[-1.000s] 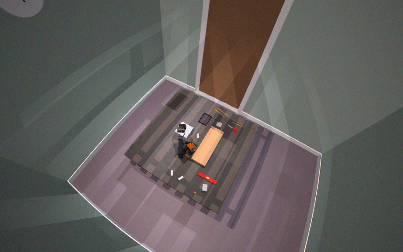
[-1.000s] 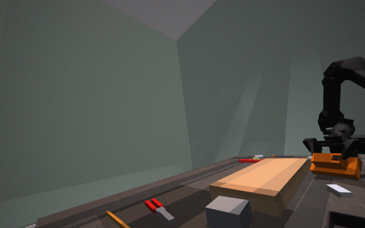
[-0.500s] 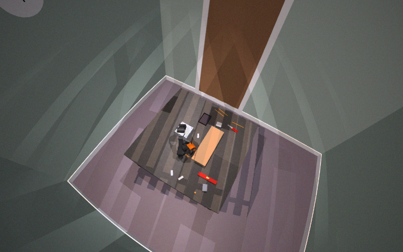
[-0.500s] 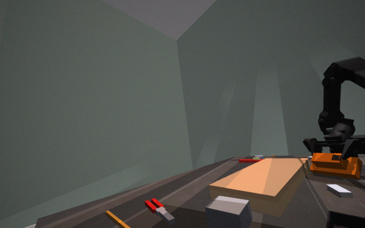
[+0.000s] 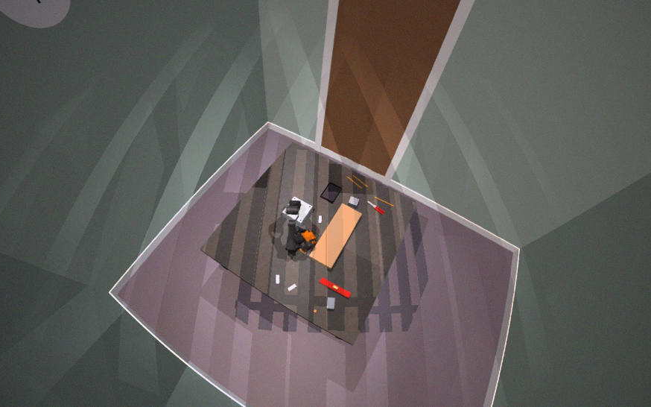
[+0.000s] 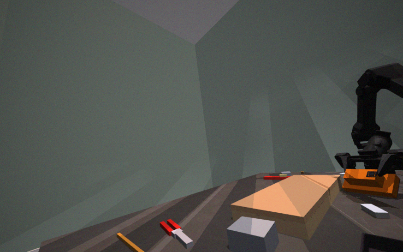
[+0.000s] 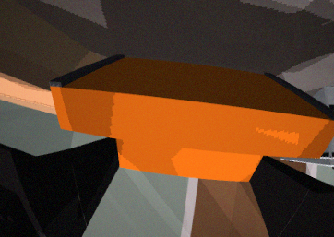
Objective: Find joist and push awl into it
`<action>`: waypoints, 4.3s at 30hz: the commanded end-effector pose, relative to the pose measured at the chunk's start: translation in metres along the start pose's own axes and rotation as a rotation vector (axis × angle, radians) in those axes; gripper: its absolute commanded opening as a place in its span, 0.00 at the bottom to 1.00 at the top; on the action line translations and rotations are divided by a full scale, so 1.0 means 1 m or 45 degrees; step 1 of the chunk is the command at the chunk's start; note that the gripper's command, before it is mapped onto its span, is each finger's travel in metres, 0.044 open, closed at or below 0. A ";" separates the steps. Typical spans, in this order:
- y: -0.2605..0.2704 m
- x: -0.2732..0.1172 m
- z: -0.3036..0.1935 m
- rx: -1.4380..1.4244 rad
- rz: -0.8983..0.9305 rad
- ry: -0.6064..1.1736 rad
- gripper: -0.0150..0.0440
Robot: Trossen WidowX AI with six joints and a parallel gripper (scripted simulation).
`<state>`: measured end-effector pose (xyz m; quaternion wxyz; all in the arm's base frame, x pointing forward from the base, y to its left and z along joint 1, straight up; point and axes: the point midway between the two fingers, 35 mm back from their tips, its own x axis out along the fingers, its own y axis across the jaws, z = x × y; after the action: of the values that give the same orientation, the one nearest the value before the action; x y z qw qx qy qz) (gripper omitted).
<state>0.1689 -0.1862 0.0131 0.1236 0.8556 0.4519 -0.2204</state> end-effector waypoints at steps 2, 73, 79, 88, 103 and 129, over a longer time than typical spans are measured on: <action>0.000 -0.001 0.004 -0.010 -0.007 -0.024 0.90; 0.000 -0.002 0.001 -0.001 0.001 0.002 1.00; 0.000 -0.007 0.001 -0.001 0.001 0.001 1.00; 0.001 -0.020 0.002 -0.001 0.001 0.000 1.00; -0.001 -0.054 -0.048 0.073 0.102 -0.074 1.00; -0.007 -0.020 -0.024 1.680 0.422 -1.184 1.00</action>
<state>0.1559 -0.1818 0.0525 -0.1289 0.7261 0.2684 -0.6198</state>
